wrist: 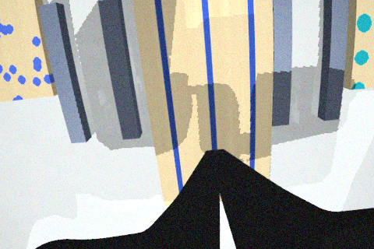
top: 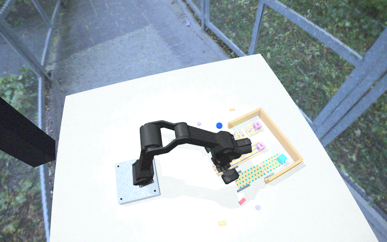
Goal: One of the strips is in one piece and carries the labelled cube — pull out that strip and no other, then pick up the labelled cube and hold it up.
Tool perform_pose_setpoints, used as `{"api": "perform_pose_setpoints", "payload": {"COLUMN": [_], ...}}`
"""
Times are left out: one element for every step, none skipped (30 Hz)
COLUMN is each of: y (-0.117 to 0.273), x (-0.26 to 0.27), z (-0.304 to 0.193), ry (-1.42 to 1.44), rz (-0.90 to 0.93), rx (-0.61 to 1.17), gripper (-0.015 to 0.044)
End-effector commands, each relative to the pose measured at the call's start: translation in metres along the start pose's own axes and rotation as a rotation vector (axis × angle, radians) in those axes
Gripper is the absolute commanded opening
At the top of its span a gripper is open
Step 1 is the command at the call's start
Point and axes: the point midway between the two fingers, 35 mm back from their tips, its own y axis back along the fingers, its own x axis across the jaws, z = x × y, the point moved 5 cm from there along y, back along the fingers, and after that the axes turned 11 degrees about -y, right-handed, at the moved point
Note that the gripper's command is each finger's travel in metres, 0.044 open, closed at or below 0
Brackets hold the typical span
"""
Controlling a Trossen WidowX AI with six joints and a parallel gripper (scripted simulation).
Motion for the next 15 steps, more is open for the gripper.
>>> {"api": "perform_pose_setpoints", "payload": {"y": [-0.003, -0.004, -0.004, -0.004, -0.004, -0.004, -0.004, -0.004, -0.004, -0.004, -0.004, -0.004, -0.004, -0.004, -0.004], "x": [-0.001, -0.001, -0.002, -0.002, -0.002, -0.003, -0.003, -0.003, -0.004, -0.004, -0.004, -0.005, -0.005, -0.005, -0.005], "z": [-0.009, -0.011, -0.012, -0.014, -0.015, -0.017, -0.018, -0.02, -0.021, -0.023, -0.025, -0.026, -0.028, -0.029, -0.031], "ry": [0.003, 0.003, 0.003, 0.003, 0.003, 0.003, 0.003, 0.003, 0.003, 0.003, 0.003, 0.003, 0.003, 0.003, 0.003], "rz": [0.001, 0.001, 0.001, 0.001, 0.001, 0.001, 0.001, 0.001, 0.001, 0.001, 0.0, 0.0, 0.0, 0.0, 0.0], "rx": [0.015, 0.015, 0.015, 0.016, 0.016, 0.016, 0.016, 0.016, 0.016, 0.016, 0.016, 0.017, 0.017, 0.017, 0.017], "gripper": [0.0, 0.0, 0.0, 0.0, 0.0, 0.0, 0.0, 0.0, 0.0, 0.0, 0.0, 0.0, 0.0, 0.0, 0.0]}}
